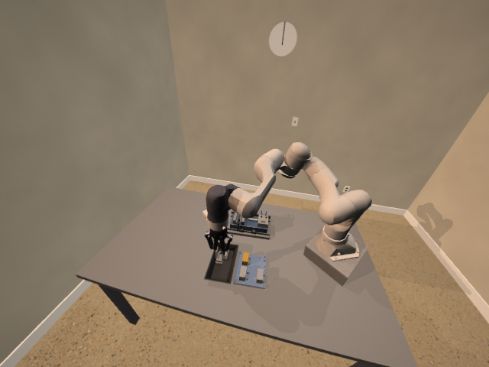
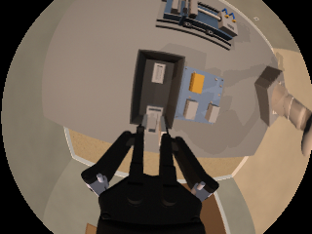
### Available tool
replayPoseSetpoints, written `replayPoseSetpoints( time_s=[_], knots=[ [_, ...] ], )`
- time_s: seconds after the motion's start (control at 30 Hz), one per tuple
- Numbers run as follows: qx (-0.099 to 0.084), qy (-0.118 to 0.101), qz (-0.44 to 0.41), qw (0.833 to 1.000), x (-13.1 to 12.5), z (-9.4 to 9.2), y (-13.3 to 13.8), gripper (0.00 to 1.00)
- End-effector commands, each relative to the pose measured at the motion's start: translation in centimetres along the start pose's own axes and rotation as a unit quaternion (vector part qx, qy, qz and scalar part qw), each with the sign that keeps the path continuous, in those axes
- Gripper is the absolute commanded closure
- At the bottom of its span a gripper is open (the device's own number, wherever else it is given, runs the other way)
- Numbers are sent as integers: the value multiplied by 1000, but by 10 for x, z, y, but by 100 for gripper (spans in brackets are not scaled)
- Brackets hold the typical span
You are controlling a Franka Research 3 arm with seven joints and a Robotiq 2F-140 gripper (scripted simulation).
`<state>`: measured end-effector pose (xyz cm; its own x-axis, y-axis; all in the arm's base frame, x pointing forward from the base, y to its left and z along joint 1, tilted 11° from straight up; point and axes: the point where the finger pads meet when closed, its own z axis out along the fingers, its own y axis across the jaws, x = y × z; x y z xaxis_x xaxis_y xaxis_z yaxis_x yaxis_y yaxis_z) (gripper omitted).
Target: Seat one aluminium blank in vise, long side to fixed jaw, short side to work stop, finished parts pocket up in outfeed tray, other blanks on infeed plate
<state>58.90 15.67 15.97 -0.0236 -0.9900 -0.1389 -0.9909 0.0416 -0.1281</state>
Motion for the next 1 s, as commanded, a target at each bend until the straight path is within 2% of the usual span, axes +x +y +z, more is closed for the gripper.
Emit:
replayPoseSetpoints(
  time_s=[0.0,0.97],
  knots=[
    [1,-1,5,1000,0,-1,-1,100],
    [1,-1,9,1000,0,-3,-3,100]
  ],
)
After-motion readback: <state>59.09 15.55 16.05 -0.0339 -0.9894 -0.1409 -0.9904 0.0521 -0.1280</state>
